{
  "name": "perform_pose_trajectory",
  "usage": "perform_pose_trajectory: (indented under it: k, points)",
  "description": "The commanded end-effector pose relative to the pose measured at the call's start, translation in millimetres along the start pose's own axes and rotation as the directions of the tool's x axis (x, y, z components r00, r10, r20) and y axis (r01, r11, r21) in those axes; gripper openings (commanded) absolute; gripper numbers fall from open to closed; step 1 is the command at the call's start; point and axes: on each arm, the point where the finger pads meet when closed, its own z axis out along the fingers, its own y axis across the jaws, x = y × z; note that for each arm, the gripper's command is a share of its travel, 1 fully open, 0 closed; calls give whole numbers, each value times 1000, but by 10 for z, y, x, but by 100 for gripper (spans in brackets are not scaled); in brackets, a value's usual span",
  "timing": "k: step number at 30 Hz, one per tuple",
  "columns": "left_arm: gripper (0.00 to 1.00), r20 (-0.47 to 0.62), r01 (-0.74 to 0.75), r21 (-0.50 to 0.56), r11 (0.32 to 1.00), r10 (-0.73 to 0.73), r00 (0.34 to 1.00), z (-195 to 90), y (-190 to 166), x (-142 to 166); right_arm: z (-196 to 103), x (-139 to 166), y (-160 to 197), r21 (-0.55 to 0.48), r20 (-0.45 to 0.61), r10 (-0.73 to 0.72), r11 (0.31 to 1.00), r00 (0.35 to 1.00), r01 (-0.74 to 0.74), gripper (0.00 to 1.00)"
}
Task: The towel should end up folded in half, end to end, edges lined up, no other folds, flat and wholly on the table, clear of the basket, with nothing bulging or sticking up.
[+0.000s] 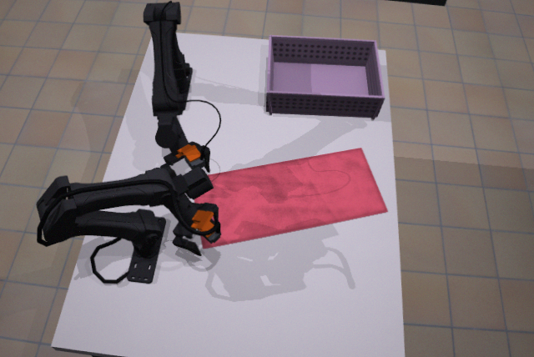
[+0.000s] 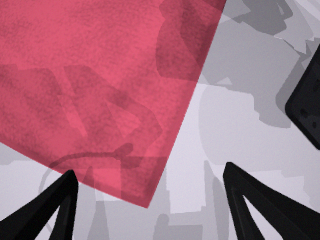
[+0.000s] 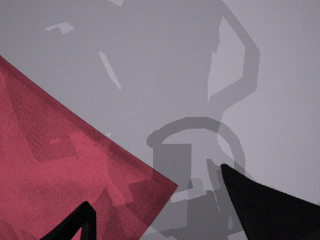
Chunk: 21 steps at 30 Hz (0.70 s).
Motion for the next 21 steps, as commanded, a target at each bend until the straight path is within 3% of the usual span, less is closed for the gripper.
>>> perform_pose_trajectory:
  k: [1, 17, 18, 21]
  points:
    - [100, 12, 4, 5, 1000, -4, 1000, -23, -13, -44, -10, -19, 13, -4, 5, 3, 1000, 1000, -3, 100]
    - [100, 12, 4, 5, 1000, -4, 1000, -23, -13, -44, -10, -19, 13, -4, 5, 3, 1000, 1000, -3, 100]
    - [34, 32, -26, 20, 999, 26, 999, -132, -40, -178, -107, -95, 39, -21, 28, 46, 999, 999, -45, 34]
    - [34, 30, -76, 20, 997, 75, 997, -128, -28, -182, -82, -71, 30, -1, 19, 109, 994, 994, -109, 34]
